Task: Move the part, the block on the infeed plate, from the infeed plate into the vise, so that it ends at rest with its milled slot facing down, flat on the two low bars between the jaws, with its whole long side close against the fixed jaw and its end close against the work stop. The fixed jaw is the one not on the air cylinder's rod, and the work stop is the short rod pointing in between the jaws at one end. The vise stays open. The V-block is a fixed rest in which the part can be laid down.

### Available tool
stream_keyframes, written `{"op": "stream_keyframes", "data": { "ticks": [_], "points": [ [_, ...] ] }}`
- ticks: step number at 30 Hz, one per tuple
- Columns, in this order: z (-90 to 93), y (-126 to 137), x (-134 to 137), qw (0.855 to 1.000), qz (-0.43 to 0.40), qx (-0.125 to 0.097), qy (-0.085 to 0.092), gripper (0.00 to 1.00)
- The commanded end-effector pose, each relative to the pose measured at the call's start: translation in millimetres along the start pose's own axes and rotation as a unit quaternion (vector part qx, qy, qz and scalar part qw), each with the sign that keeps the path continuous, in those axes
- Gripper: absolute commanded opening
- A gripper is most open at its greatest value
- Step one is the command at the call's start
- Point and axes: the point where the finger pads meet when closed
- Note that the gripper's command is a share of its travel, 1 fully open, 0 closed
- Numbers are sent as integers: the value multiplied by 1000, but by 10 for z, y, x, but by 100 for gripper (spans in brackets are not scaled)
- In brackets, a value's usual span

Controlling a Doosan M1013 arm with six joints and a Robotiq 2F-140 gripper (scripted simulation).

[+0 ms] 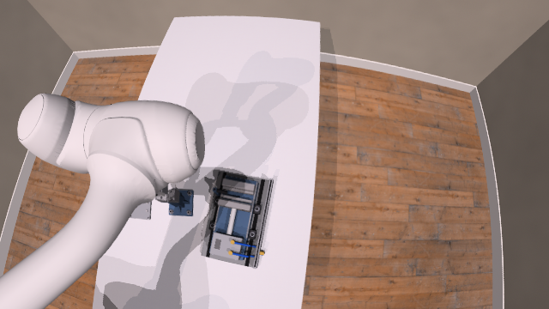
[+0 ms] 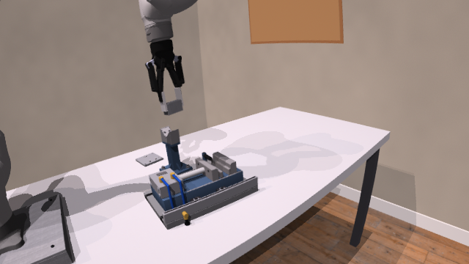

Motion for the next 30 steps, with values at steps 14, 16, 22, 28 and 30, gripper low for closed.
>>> {"op": "stream_keyframes", "data": {
  "ticks": [14, 16, 22, 28, 30],
  "points": [
    [-6, 133, 160, 999, 12, -25, 26, 0],
    [-7, 140, 168, 999, 12, -27, 27, 0],
    [-8, 150, 179, 999, 13, -28, 29, 0],
    [-8, 151, 180, 999, 13, -29, 30, 0],
    [-8, 151, 180, 999, 13, -29, 30, 0]
  ]
}}
Point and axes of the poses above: the point where the finger pads meet when closed, its own z axis out along the fingers, its own x axis across the jaws, y = z × x, and after that the axes turned 13 degrees about z, right-handed
